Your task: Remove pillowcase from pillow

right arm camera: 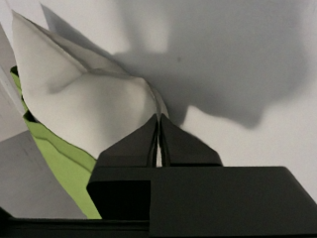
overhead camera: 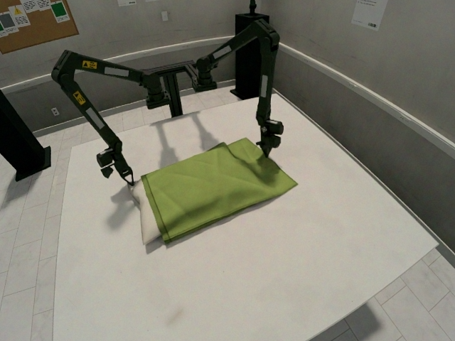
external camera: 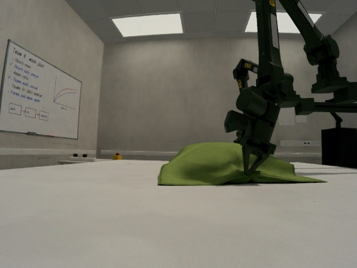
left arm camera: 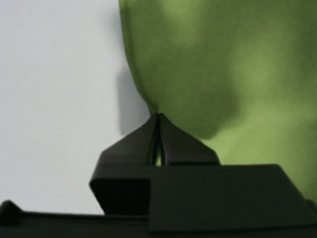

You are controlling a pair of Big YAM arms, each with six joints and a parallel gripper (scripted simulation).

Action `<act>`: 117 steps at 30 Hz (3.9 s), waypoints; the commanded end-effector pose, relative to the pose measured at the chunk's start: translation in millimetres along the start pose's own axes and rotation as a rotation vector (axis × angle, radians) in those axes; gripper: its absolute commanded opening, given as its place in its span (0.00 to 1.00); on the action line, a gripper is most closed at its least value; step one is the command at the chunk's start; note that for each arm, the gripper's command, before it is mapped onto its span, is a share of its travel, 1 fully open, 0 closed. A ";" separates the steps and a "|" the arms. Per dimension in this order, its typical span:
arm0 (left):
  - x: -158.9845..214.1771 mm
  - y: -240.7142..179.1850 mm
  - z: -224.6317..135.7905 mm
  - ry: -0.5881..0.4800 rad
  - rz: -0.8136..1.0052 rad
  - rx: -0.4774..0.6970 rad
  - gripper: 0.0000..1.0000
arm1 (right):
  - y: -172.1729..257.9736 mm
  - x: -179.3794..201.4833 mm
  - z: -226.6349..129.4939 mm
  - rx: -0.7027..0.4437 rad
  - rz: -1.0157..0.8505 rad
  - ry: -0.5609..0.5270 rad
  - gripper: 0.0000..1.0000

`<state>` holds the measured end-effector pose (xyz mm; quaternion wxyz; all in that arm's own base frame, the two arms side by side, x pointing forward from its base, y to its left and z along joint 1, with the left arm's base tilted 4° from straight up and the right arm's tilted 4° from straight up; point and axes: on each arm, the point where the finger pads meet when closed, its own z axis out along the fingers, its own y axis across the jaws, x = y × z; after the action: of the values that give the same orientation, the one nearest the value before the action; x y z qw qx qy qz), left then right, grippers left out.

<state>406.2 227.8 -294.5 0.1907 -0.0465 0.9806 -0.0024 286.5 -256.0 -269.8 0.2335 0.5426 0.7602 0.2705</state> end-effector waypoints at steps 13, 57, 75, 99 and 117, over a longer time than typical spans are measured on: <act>-12.0 -5.9 -18.2 -0.007 0.000 0.007 0.02 | -4.8 20.9 4.2 0.009 0.027 0.037 0.02; -26.2 -3.7 -40.1 -0.023 0.002 0.001 0.02 | -4.8 20.9 4.2 0.009 0.027 0.037 0.02; -36.8 -7.0 -77.2 -0.019 0.002 0.000 0.02 | -4.8 20.9 4.2 0.009 0.027 0.037 0.02; -49.6 -9.1 -118.8 -0.014 0.000 -0.001 0.02 | -4.8 20.9 4.2 0.009 0.027 0.037 0.02; -78.4 -1.6 -145.8 -0.111 -0.012 -0.057 0.02 | -4.8 20.9 4.2 0.009 0.027 0.037 0.02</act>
<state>415.0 227.1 -142.4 0.2256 -0.0516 0.9727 0.0151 286.5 -256.0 -269.8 0.2335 0.5426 0.7602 0.2705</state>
